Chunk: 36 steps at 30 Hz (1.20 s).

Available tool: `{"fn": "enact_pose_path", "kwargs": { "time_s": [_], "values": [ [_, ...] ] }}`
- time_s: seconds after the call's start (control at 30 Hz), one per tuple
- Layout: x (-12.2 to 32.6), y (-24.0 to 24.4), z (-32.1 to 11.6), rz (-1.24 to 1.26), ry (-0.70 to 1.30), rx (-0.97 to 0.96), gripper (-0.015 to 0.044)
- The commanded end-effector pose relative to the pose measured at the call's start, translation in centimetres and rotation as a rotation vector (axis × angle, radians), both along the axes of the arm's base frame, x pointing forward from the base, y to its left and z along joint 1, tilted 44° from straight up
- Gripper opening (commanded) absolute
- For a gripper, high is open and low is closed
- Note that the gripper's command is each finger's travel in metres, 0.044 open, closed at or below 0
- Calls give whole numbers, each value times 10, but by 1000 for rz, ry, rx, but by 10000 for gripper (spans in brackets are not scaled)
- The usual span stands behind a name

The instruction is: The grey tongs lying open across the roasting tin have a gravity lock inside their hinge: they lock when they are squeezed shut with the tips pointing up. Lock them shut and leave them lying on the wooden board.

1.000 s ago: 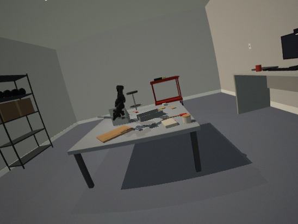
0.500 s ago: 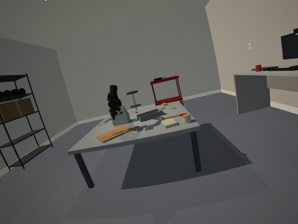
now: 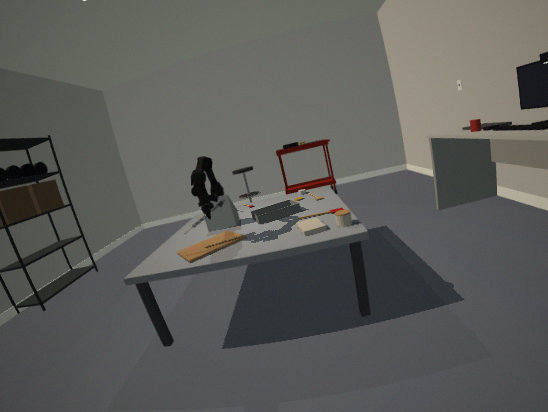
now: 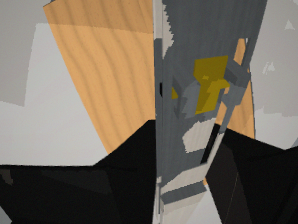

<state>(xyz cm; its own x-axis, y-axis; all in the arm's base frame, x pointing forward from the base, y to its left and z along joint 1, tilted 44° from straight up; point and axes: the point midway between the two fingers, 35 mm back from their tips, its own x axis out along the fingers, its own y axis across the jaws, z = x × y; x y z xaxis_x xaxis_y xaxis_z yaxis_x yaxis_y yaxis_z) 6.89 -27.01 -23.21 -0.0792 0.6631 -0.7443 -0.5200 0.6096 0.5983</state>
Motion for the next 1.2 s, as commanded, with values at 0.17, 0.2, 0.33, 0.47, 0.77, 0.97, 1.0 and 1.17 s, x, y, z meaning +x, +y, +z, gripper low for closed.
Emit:
{"fn": "enact_pose_path", "kwargs": {
  "time_s": [0.17, 0.2, 0.33, 0.47, 0.77, 0.97, 1.0, 1.17],
  "values": [
    [0, 5, -9, -4, -9, -8, -150],
    [0, 6, -10, -4, -9, -9, -150],
    [0, 10, -15, -4, -10, -15, -150],
    [0, 14, -21, -4, -10, -21, -150],
    [-1, 24, -32, -5, -12, -34, -150],
    [-2, 30, -40, -5, -13, -43, -150],
    [-2, 32, -41, -5, -13, -44, -150],
    [-2, 37, -47, -5, -13, -52, -150]
  ]
}}
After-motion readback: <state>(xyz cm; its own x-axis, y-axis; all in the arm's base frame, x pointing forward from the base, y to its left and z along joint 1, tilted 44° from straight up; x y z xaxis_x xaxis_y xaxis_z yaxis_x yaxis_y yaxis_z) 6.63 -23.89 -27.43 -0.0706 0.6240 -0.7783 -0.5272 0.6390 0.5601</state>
